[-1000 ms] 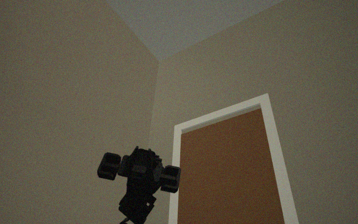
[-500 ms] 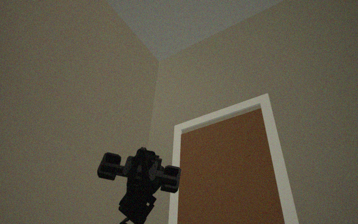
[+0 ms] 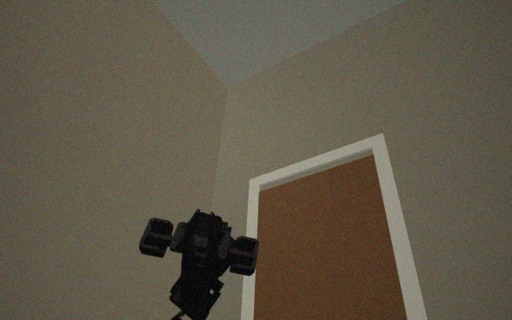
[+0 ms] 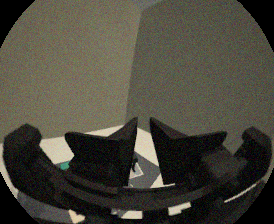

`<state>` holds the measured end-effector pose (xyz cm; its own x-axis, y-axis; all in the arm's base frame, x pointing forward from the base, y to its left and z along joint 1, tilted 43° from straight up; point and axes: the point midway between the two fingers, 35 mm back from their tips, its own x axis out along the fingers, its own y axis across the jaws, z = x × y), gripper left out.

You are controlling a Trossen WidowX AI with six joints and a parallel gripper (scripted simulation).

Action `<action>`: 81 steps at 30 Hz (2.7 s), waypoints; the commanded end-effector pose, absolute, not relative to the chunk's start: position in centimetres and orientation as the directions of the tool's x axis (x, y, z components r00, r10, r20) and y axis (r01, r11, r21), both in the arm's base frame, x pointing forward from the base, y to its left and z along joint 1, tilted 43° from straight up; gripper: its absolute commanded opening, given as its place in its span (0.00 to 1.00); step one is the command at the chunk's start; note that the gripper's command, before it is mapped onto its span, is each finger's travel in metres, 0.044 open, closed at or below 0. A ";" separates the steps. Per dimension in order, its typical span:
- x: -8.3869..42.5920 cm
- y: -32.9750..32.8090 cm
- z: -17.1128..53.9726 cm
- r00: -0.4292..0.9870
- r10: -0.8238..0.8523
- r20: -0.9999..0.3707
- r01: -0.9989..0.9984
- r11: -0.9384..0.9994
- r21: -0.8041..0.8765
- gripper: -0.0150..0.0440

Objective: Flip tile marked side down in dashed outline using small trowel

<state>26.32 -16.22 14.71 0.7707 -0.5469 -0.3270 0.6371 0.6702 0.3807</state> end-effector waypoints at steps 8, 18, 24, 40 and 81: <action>26.3 -16.2 14.7 0.771 -0.547 -0.327 0.637 0.670 0.381 0.42; 26.3 -16.2 14.7 0.771 -0.547 -0.327 0.637 0.670 0.381 0.38; 26.3 -16.2 14.7 0.771 -0.547 -0.327 0.637 0.670 0.381 0.25; 26.3 -16.2 14.7 0.771 -0.547 -0.327 0.637 0.670 0.381 0.42; 41.9 -12.3 -0.4 0.086 -0.172 -0.981 0.359 0.924 -0.131 0.76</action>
<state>41.13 -13.01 1.31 0.1699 -0.1881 -0.9673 0.4196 0.9020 -0.1017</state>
